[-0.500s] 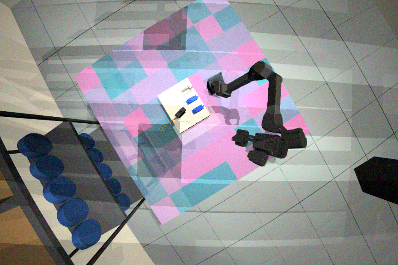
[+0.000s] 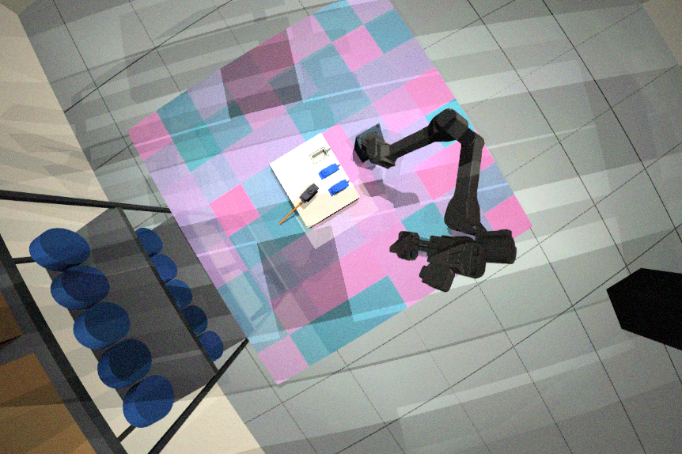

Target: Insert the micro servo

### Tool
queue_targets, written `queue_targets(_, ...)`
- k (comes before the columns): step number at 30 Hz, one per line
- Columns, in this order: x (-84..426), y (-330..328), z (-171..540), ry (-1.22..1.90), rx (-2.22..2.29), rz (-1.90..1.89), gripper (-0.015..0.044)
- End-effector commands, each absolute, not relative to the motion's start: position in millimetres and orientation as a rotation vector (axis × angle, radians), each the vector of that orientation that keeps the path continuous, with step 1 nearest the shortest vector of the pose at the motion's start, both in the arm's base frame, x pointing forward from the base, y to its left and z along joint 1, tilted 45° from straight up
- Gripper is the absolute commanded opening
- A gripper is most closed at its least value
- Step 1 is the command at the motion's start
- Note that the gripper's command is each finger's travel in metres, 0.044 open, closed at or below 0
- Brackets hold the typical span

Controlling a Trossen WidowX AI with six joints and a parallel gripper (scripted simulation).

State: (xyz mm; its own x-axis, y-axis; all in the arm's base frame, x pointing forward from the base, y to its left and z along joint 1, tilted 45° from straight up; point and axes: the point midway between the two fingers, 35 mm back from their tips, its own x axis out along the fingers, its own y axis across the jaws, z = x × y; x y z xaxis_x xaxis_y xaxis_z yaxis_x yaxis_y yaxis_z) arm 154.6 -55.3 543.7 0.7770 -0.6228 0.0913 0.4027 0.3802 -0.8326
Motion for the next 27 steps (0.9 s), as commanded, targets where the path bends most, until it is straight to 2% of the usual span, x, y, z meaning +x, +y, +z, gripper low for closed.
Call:
queue_targets(1, 165, -46, 544, 0.222, -0.972, -0.660, 0.0440)
queue_targets(27, 211, -13, 536, 0.092, -0.928, -0.599, 0.0440)
